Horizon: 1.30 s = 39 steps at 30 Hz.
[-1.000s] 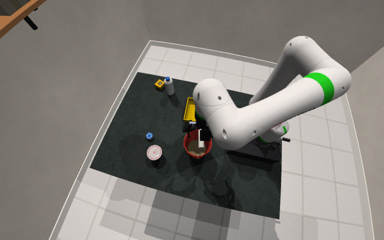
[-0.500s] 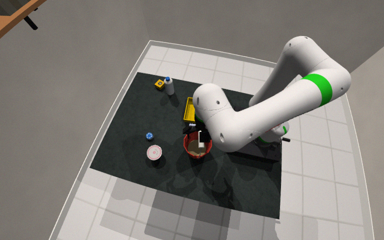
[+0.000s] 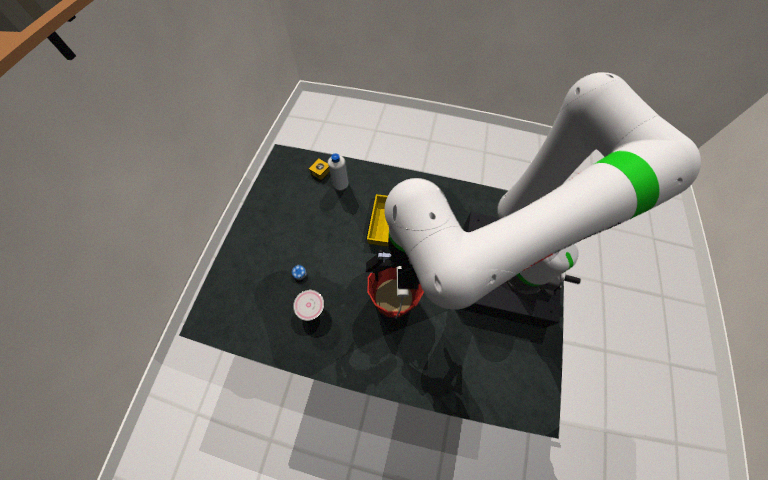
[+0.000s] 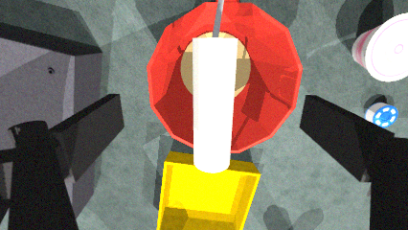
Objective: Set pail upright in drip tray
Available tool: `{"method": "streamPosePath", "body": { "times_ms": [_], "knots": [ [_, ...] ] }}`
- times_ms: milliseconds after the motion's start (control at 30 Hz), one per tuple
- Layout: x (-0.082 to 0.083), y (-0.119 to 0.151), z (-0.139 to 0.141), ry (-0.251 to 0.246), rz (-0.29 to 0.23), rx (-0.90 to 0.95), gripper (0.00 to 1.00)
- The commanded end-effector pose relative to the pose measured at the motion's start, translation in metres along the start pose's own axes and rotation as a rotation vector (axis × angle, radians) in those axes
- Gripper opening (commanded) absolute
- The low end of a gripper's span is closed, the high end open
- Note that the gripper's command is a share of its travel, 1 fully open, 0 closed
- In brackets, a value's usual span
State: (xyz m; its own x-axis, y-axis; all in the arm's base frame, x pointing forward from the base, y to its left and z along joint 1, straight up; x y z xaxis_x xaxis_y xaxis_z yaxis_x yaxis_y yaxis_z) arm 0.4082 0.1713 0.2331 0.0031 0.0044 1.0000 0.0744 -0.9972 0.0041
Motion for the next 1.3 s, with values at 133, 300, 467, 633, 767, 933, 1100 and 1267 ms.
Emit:
{"method": "streamPosePath", "body": {
  "times_ms": [133,300,467,633,767,933,1100,1267],
  "knots": [
    [-0.012,0.000,0.001,0.002,0.000,0.000,1.00],
    [-0.015,0.000,0.001,0.002,0.000,0.000,1.00],
    [-0.017,0.000,0.001,0.002,0.000,0.000,1.00],
    [-0.018,0.000,0.001,0.002,0.000,0.000,1.00],
    [-0.018,0.000,0.001,0.002,0.000,0.000,1.00],
    [-0.018,0.000,0.001,0.002,0.000,0.000,1.00],
    [-0.018,0.000,0.001,0.002,0.000,0.000,1.00],
    [-0.018,0.000,0.001,0.002,0.000,0.000,1.00]
  ]
}}
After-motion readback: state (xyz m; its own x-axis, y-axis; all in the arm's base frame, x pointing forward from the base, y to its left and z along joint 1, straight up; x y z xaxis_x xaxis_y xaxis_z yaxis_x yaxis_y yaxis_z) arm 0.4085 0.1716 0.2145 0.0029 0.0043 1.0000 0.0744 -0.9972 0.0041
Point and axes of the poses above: the point where the finger pads meet when closed, its own x axis back along the fingers, its own z axis across the jaws, y = z × x, the point moved 7 cm from there along x, back along the fingers, and after that the axes turned 11 degrees about -x, right-handed, at the moved point
